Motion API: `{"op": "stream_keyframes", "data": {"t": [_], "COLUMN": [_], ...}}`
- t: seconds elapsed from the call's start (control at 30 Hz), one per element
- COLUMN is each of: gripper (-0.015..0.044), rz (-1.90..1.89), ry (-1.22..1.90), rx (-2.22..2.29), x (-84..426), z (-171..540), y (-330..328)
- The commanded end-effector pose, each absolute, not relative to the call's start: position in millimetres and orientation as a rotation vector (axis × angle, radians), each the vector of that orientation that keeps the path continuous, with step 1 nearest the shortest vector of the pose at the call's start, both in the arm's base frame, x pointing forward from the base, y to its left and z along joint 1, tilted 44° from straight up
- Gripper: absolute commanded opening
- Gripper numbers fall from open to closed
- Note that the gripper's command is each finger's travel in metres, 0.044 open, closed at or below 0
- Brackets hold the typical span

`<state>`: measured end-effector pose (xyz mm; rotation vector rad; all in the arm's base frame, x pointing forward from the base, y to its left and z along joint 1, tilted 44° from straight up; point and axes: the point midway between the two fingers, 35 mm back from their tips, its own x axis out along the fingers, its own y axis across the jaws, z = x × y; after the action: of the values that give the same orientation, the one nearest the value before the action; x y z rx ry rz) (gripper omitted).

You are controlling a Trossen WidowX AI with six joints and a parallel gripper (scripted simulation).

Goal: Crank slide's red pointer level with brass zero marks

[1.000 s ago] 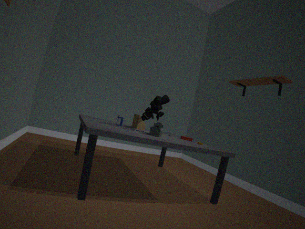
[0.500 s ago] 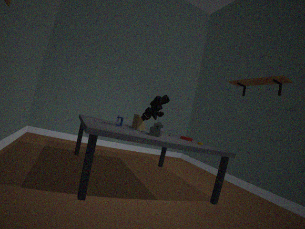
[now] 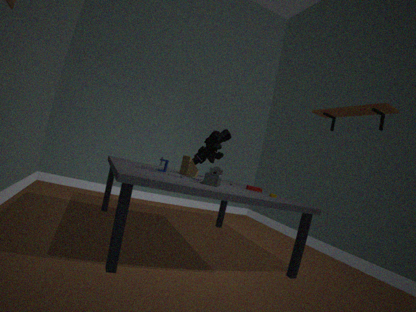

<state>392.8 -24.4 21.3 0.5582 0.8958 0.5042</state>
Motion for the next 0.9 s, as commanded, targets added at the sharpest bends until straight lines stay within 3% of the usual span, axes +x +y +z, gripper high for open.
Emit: {"op": "stream_keyframes", "data": {"t": [0.0, 0.37, 0.43, 0.87], "gripper": [0.0131, 0.042, 0.044, 0.0099], "rz": [0.504, 0.504, 0.504, 0.504], "ry": [0.896, 0.896, 0.896, 0.896], "rx": [0.558, 0.558, 0.558, 0.558], "x": [392.9, 392.9, 392.9, 392.9], "z": [21.2, 21.2, 21.2, 21.2], "y": [-24.5, -24.5, -24.5, -24.5]}}
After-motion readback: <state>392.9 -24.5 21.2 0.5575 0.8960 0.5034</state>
